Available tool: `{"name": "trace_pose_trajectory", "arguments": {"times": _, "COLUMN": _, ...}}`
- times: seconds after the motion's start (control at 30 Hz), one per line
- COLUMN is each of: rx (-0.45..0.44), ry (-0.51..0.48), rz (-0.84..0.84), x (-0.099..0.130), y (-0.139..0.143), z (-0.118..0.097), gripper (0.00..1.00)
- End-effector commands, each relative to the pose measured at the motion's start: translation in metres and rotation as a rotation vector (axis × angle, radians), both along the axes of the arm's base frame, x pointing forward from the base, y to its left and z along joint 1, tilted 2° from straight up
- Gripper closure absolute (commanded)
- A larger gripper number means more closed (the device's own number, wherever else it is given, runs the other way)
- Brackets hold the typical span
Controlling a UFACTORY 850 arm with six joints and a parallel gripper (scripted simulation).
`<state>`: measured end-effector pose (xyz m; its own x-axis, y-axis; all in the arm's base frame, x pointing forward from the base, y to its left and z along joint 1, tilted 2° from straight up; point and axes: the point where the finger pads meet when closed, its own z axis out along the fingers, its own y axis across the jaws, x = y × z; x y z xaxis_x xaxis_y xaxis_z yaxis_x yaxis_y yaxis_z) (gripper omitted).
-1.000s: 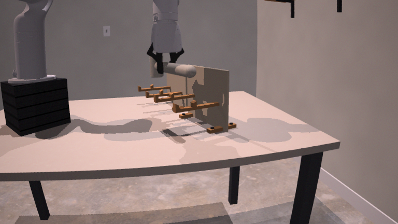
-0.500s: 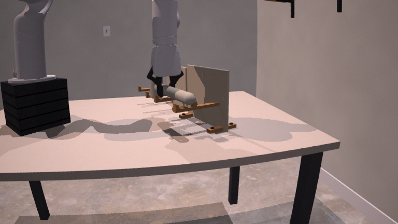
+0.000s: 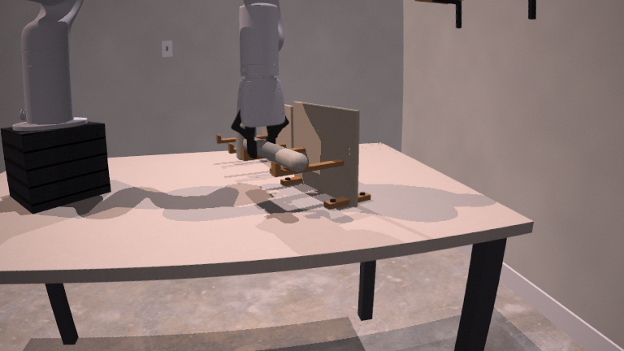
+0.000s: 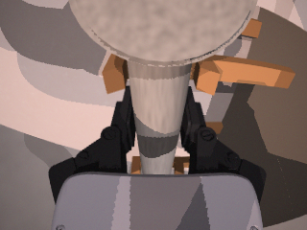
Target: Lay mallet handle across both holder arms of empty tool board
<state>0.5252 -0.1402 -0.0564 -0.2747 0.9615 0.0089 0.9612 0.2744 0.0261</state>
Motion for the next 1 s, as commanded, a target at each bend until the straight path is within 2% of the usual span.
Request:
{"name": "trace_pose_trajectory", "arguments": {"times": 0.0, "rx": 0.0, "ry": -0.002, "rz": 0.0, "x": 0.0013, "y": -0.0003, "z": -0.0002, "gripper": 1.0}}
{"name": "trace_pose_trajectory", "arguments": {"times": 0.37, "rx": 0.0, "ry": -0.002, "rz": 0.0, "x": 0.0013, "y": -0.0003, "z": -0.0002, "gripper": 1.0}}
{"name": "trace_pose_trajectory", "arguments": {"times": 0.4, "rx": 0.0, "ry": -0.002, "rz": 0.0, "x": 0.0013, "y": -0.0003, "z": -0.0002, "gripper": 0.0}}
{"name": "trace_pose_trajectory", "arguments": {"times": 0.97, "rx": 0.0, "ry": -0.002, "rz": 0.0, "x": 0.0013, "y": -0.0003, "z": -0.0002, "gripper": 0.0}}
